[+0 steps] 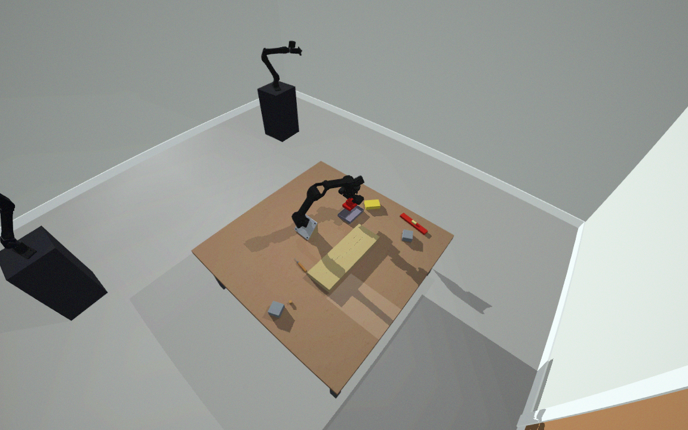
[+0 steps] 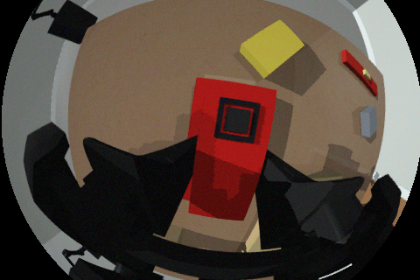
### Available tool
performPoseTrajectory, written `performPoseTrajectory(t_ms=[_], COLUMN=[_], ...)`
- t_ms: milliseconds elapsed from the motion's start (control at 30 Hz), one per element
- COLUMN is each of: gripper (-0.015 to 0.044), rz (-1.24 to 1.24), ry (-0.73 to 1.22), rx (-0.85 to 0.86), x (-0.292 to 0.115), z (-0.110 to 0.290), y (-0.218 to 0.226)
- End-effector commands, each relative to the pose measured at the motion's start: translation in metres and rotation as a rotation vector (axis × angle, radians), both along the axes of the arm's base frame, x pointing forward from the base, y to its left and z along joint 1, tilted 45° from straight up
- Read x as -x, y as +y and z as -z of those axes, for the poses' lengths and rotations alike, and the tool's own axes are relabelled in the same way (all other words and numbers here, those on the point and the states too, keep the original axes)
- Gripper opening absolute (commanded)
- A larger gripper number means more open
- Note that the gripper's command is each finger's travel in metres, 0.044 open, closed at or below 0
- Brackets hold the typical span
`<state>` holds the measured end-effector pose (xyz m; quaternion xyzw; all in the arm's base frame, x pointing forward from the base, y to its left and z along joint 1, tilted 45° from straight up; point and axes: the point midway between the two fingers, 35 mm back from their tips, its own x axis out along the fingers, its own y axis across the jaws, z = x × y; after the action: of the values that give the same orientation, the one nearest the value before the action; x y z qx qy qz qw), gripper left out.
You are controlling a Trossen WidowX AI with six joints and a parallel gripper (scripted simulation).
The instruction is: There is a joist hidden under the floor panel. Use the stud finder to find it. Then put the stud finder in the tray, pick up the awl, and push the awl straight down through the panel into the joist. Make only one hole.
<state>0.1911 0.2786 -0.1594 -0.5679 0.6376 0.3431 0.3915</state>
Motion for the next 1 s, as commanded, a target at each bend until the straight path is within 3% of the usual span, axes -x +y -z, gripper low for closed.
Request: performPoseTrajectory(t_ms=[0,967], gripper=[0.0000,0.0000], rz=[-0.006,-0.006], ry=[0.006,0.005], rx=[-0.007,-0.006], x=[0.002,0.004], z=[0.005,0.047], y=[-0.002,-0.039])
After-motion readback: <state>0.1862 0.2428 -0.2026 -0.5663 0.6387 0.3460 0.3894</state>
